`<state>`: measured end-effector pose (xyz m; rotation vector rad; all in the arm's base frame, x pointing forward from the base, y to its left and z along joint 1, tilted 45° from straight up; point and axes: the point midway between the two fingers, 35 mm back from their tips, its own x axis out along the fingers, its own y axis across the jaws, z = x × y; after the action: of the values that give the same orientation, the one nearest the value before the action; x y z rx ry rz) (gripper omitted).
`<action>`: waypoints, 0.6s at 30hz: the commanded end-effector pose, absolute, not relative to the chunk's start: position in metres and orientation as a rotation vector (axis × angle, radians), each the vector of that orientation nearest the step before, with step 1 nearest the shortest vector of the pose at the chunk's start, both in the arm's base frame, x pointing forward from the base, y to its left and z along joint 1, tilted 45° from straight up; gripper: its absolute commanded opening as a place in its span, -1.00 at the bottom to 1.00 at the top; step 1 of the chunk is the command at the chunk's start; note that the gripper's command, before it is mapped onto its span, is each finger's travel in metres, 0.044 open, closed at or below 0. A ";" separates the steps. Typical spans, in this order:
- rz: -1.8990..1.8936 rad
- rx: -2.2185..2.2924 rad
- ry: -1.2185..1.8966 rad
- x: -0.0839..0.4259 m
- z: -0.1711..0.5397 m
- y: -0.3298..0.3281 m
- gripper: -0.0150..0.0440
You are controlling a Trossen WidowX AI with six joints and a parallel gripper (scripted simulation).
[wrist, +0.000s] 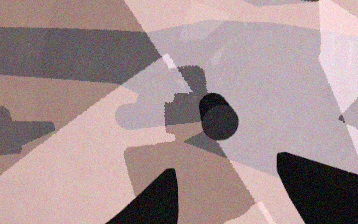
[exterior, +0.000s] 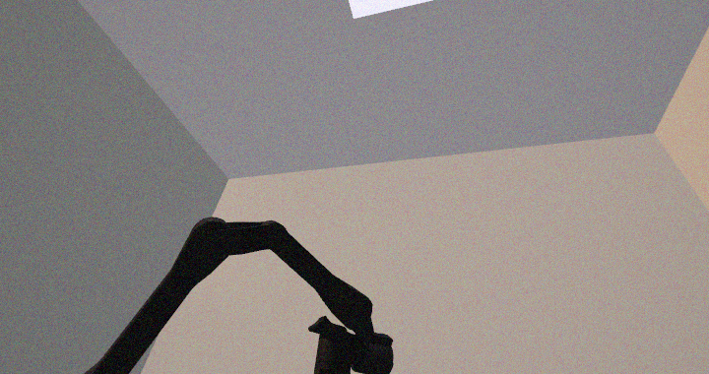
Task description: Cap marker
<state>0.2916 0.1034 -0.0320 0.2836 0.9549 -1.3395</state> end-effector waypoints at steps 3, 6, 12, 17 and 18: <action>-1.355 0.286 0.954 0.286 -0.056 0.077 0.35; -1.355 0.286 0.954 0.286 -0.056 0.077 0.35; -1.356 0.285 0.954 0.284 -0.066 0.066 0.35; -1.355 0.285 0.954 0.284 -0.068 0.065 0.35; -1.355 0.285 0.954 0.284 -0.069 0.063 0.35</action>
<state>0.2847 0.0679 -0.0652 0.2920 0.9542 -1.3556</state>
